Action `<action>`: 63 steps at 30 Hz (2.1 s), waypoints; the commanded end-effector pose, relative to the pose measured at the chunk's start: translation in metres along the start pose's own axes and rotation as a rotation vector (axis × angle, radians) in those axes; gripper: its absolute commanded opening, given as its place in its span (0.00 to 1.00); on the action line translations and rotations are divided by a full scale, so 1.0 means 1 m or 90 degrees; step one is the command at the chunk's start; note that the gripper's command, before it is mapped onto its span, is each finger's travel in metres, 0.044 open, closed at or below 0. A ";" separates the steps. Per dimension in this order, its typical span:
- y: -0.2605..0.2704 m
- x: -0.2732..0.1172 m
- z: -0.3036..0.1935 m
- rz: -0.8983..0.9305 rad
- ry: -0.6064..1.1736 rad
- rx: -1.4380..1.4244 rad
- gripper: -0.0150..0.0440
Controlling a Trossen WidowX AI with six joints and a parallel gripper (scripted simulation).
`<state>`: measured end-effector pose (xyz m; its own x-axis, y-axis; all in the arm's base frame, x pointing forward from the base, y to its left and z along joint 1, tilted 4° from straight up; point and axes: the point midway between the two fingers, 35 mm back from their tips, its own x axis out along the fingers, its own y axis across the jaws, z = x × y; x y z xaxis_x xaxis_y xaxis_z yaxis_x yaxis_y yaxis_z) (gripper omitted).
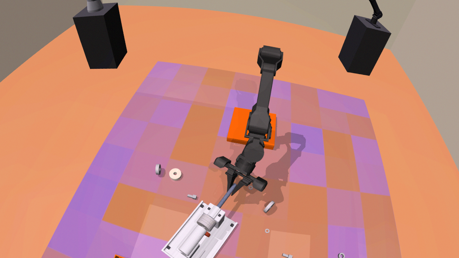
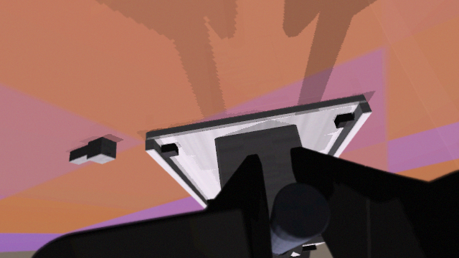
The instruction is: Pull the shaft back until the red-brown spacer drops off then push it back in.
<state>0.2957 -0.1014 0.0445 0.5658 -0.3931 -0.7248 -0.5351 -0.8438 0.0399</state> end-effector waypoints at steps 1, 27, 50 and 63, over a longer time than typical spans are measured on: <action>0.000 0.001 -0.002 0.000 0.001 -0.001 0.25; 0.000 0.007 -0.008 0.000 0.002 -0.001 0.25; 0.000 0.012 -0.013 0.000 0.002 -0.001 0.25; 0.000 0.015 -0.016 0.000 0.002 -0.001 0.25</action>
<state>0.3127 -0.1125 0.0442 0.5662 -0.3949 -0.7235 -0.5366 -0.8429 0.0402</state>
